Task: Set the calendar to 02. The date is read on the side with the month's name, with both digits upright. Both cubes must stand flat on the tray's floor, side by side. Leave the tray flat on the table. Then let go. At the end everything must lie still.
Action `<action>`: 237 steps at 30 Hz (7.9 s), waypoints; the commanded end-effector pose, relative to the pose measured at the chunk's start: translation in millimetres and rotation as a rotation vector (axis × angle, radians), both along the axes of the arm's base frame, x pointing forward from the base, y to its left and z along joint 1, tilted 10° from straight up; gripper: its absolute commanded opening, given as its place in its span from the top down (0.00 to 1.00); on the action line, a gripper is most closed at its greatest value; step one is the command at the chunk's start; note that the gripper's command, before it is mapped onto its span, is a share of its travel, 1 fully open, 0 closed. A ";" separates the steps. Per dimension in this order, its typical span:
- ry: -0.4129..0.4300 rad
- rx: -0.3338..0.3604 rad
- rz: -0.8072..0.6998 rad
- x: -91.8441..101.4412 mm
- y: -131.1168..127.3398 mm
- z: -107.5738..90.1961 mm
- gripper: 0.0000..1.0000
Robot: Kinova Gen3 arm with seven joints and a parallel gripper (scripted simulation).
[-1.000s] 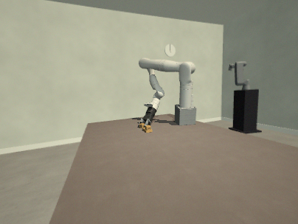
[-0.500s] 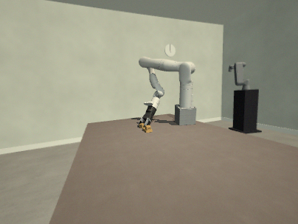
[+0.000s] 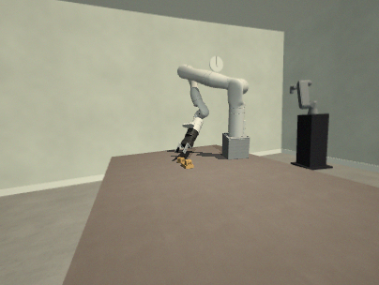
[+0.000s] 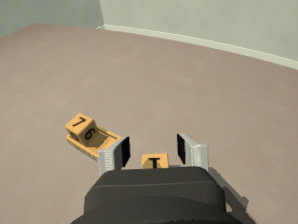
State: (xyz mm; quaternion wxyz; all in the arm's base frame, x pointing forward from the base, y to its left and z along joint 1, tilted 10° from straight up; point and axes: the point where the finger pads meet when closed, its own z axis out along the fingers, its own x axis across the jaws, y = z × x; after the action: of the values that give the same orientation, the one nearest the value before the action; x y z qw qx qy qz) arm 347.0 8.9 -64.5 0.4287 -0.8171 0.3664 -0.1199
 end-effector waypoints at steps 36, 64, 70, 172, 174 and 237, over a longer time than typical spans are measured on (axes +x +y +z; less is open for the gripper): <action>0.182 -0.192 0.029 2.6 -5.5 19.8 0.00; 0.342 -0.337 0.066 -0.5 -3.6 16.6 0.00; 0.360 -0.367 0.063 2.8 -3.2 19.9 0.00; 0.551 -0.561 0.094 5.1 -0.5 22.1 0.00; 0.551 -0.561 0.094 5.1 -0.5 22.1 0.00; 0.558 -0.556 0.079 4.9 -2.5 31.7 0.10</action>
State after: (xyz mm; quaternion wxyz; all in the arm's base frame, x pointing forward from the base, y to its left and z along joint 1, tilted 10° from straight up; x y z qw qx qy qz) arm 350.1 8.2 -33.5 0.0806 -0.9165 0.3906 0.0309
